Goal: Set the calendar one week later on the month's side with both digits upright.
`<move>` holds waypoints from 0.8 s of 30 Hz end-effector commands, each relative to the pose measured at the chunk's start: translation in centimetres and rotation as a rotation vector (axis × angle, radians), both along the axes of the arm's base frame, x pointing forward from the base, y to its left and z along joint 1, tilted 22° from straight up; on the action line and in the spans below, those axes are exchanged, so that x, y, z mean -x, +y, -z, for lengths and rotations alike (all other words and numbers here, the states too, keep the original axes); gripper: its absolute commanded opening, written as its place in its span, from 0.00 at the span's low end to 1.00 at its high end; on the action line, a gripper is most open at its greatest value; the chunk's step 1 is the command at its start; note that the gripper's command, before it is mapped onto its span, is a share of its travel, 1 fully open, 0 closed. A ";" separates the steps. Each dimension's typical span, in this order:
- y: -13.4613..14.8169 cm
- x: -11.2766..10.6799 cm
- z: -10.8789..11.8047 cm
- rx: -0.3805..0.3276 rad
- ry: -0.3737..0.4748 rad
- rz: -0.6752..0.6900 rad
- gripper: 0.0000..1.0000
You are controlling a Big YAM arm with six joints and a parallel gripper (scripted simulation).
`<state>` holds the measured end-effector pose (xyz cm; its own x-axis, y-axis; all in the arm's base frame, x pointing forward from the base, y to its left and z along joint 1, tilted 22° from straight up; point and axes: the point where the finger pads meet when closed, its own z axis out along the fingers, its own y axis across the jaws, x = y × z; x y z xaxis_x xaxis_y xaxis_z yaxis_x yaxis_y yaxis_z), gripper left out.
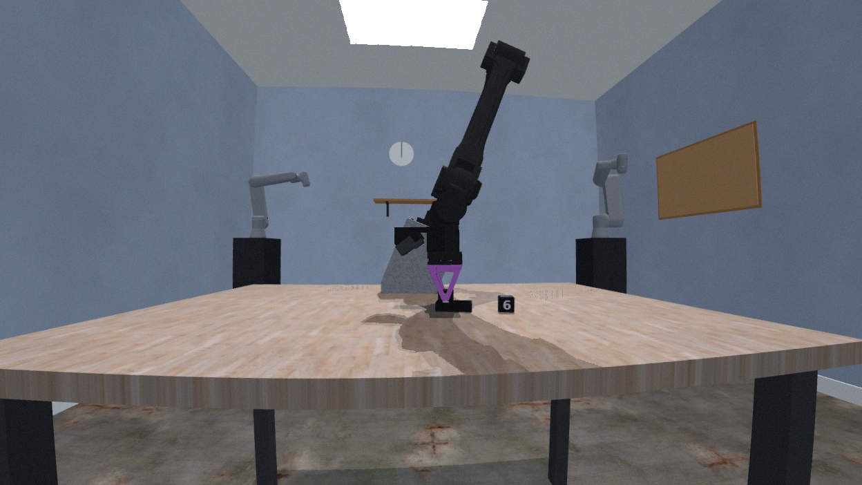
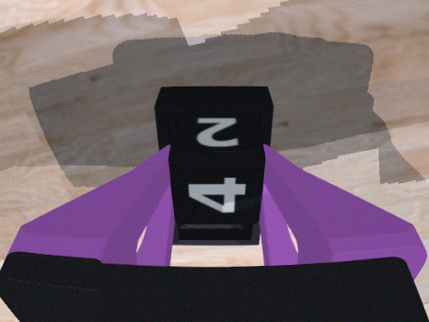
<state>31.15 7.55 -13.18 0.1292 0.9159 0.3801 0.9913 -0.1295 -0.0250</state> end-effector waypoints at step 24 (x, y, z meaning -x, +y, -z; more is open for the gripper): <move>0.2 0.4 0.4 0.005 0.011 0.009 0.26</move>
